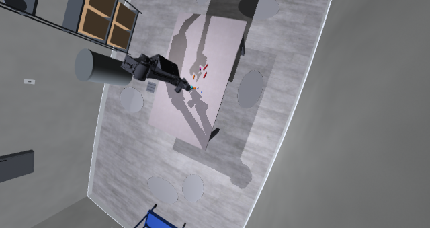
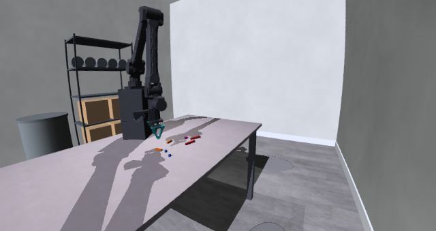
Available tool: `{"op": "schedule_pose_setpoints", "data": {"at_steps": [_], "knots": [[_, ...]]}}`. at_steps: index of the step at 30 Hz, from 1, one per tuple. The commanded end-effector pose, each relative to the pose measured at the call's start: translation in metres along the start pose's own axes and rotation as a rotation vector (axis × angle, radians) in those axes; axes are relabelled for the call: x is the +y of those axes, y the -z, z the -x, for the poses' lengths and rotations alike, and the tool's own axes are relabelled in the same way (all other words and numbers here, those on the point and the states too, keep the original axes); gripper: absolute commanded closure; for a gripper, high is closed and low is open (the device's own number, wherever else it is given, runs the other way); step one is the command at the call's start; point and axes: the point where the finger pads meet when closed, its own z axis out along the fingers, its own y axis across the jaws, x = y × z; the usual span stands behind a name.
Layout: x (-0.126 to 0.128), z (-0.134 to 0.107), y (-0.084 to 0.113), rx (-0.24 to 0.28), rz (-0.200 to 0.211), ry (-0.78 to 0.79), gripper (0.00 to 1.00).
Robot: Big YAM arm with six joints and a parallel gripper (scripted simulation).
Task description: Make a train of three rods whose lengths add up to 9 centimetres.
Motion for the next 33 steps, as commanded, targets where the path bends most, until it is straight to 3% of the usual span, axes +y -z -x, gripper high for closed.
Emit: {"op": "schedule_pose_setpoints", "data": {"at_steps": [1, 3, 4, 9, 10, 15, 16, 19, 23, 33], "knots": [[-0.007, -0.004, -0.002, -0.004, -0.005, 0.1, 0.0], [-0.007, -0.004, -0.002, -0.004, -0.005, 0.1, 0.0], [-0.01, -0.009, -0.002, -0.004, -0.005, 0.203, 0.0], [-0.009, -0.008, -0.003, -0.004, -0.007, 0.2, 0.0], [-0.013, -0.013, -0.003, -0.004, -0.007, 0.299, 0.0], [-0.013, -0.013, -0.003, -0.004, -0.008, 0.299, 0.0], [-0.015, -0.017, -0.003, -0.004, -0.007, 0.379, 0.0], [-0.015, -0.017, -0.003, -0.004, -0.007, 0.379, 0.0], [-0.018, -0.022, -0.003, -0.004, -0.006, 0.49, 0.0], [-0.016, -0.02, -0.003, -0.004, -0.005, 0.484, 0.0]]}}
